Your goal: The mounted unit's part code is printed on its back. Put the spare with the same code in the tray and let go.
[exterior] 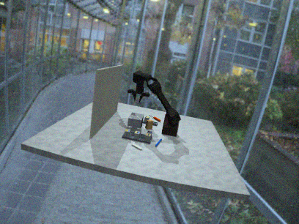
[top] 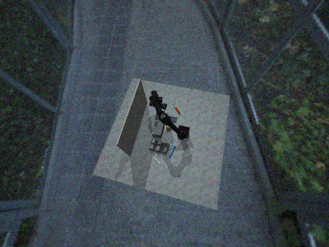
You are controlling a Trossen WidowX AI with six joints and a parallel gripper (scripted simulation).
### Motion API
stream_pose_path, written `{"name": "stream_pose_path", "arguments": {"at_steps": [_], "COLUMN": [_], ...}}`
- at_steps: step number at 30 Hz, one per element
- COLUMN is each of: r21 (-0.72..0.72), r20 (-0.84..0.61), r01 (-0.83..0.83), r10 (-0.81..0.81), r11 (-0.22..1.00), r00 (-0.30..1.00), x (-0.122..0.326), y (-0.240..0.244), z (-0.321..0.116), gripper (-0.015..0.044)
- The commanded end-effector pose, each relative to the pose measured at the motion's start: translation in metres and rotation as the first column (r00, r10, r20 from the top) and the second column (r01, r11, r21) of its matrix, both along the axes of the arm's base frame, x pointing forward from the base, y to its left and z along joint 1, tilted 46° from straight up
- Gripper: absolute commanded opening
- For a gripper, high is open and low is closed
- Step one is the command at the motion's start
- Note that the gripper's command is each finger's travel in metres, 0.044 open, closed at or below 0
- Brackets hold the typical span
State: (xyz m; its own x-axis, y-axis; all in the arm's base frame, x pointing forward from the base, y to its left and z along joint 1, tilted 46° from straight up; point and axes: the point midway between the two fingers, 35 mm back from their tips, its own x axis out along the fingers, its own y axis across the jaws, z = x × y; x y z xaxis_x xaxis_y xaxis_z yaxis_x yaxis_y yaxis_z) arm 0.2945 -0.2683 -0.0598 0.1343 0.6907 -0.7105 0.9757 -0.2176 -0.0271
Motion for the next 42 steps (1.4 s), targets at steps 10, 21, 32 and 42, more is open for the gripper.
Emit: {"name": "stream_pose_path", "arguments": {"at_steps": [10,21,32,42], "r21": [0.0,0.0,0.0,0.0], "r20": [-0.001,-0.001,0.0,0.0], "r01": [0.007,0.007,0.007,0.007], "r10": [-0.007,-0.007,-0.007,-0.007], "r11": [1.0,1.0,1.0,1.0], "r00": [1.0,1.0,1.0,1.0], "x": [0.003,0.005,0.008,0.009], "y": [0.005,0.01,0.015,0.02], "z": [-0.008,-0.015,-0.021,-0.027], "gripper": [0.0,0.0,0.0,0.0]}}
